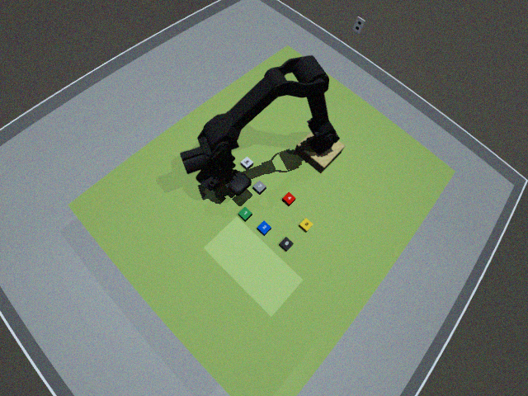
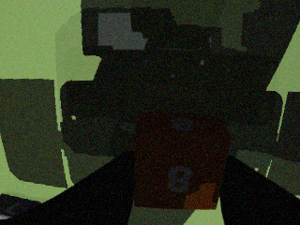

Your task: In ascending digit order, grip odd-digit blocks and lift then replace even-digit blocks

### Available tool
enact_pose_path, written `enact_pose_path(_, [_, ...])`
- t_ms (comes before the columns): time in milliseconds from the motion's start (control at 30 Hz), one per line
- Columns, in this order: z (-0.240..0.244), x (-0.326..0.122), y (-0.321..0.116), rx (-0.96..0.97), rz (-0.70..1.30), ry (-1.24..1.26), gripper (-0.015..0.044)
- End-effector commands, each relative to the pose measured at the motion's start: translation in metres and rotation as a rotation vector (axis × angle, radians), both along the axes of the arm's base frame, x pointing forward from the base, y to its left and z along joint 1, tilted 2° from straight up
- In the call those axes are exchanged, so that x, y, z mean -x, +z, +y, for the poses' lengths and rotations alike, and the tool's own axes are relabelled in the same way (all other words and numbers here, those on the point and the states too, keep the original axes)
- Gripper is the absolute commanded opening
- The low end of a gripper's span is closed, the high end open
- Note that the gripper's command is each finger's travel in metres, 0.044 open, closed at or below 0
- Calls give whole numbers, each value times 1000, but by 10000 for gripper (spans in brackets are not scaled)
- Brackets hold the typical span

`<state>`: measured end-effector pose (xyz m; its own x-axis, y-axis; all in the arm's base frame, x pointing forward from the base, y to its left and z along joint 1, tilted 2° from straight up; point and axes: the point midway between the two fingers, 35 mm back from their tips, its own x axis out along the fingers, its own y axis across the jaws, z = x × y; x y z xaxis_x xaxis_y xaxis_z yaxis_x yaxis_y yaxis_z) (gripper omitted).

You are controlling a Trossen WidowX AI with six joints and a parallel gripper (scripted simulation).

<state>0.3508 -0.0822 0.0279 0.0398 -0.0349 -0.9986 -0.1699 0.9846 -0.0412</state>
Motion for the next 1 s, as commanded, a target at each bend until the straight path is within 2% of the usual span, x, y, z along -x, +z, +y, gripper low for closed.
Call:
enact_pose_path(0, [0, -1, 2, 0, -4, 4, 120])
enact_pose_path(700, [-1, -2, -13, 0, -3, 4, 120])
enact_pose_path(967, [-1, -2, -13, 0, -3, 4, 330])
